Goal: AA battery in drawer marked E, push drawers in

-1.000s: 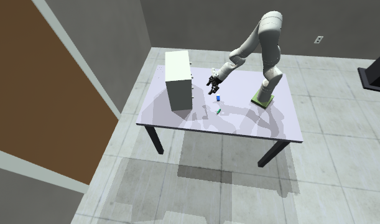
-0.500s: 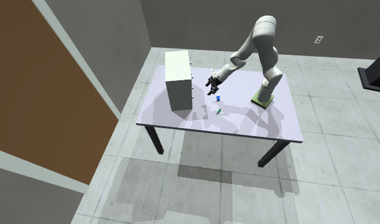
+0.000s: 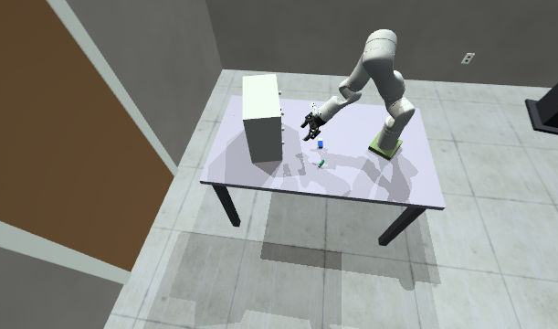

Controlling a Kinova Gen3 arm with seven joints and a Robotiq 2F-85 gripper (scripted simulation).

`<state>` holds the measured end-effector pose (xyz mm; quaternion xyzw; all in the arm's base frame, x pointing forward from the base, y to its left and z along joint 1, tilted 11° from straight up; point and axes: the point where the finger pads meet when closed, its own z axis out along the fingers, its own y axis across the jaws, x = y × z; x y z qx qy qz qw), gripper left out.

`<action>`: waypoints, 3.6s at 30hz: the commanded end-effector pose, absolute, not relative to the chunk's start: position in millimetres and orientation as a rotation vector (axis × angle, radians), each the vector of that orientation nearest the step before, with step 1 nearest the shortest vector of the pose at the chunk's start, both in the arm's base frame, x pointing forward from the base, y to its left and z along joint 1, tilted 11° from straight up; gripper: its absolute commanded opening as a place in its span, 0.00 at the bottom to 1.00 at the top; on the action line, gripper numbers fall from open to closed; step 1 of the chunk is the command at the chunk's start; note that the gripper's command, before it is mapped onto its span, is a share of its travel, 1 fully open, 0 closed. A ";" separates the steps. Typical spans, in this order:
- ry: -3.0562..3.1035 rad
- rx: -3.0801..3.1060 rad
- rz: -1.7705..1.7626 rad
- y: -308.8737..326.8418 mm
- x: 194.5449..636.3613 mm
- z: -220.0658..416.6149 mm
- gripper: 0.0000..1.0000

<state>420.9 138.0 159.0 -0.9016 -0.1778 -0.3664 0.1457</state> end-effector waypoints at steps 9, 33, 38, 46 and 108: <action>-0.506 -2.594 -1.066 137.6 421.6 152.7 1.00; -0.502 -2.582 -1.094 138.3 424.3 150.4 1.00; -0.501 -2.581 -1.095 138.3 424.4 150.3 1.00; -0.501 -2.581 -1.096 138.3 424.4 150.3 1.00; -0.505 -2.598 -1.058 144.7 426.9 114.0 1.00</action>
